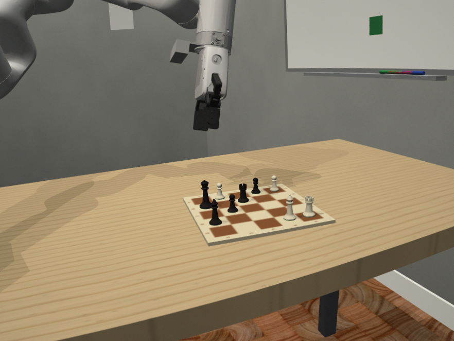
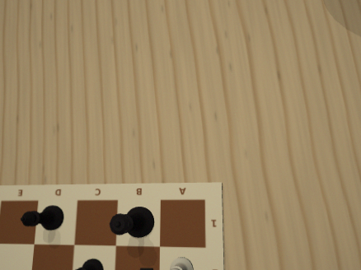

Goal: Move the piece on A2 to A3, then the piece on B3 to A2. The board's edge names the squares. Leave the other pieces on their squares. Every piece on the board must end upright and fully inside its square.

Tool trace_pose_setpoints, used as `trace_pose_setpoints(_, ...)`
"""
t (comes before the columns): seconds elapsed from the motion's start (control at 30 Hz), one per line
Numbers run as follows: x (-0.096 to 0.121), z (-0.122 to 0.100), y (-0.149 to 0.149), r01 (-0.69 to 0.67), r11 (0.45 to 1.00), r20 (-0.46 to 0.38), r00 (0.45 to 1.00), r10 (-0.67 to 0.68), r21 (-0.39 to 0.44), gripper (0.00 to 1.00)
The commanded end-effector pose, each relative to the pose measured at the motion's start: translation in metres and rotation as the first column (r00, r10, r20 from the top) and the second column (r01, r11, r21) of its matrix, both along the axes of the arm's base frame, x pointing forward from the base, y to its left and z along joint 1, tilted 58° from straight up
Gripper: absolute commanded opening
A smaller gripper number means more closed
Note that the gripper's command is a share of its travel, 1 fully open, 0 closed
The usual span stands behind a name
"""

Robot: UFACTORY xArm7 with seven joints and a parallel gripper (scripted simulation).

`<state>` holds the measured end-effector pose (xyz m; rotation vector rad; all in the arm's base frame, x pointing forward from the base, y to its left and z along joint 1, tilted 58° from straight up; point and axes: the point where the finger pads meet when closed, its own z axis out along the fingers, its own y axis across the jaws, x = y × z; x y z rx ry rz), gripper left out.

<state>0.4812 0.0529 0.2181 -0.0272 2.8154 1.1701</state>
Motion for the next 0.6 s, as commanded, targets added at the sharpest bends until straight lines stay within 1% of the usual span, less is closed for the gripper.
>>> trace_pose_setpoints(0.0,0.003,-0.011,-0.014,0.138,0.988,-0.081,0.988,-0.132,0.075,1.0)
trace_pose_setpoints(0.03,0.005,-0.019,-0.024,0.242,0.962,-0.152,0.963,-0.223,0.125,1.0)
trace_pose_setpoints(0.13,0.005,-0.019,-0.024,0.242,0.962,-0.152,0.963,-0.223,0.125,1.0)
trace_pose_setpoints(0.17,0.006,-0.026,-0.033,0.326,0.932,-0.212,0.933,-0.29,0.16,1.0)
trace_pose_setpoints(0.23,0.006,-0.026,-0.033,0.326,0.932,-0.212,0.933,-0.29,0.16,1.0)
trace_pose_setpoints(0.27,0.007,-0.031,-0.04,0.389,0.903,-0.258,0.905,-0.337,0.183,1.0)
trace_pose_setpoints(0.3,0.007,-0.031,-0.04,0.389,0.903,-0.258,0.905,-0.337,0.183,1.0)
trace_pose_setpoints(0.33,0.008,-0.035,-0.045,0.43,0.881,-0.29,0.884,-0.367,0.196,1.0)
trace_pose_setpoints(0.37,0.008,-0.035,-0.045,0.43,0.881,-0.29,0.884,-0.367,0.196,1.0)
trace_pose_setpoints(0.43,0.008,-0.037,-0.049,0.463,0.862,-0.315,0.866,-0.39,0.206,1.0)
trace_pose_setpoints(0.57,0.008,-0.037,-0.049,0.465,0.861,-0.316,0.865,-0.391,0.207,1.0)
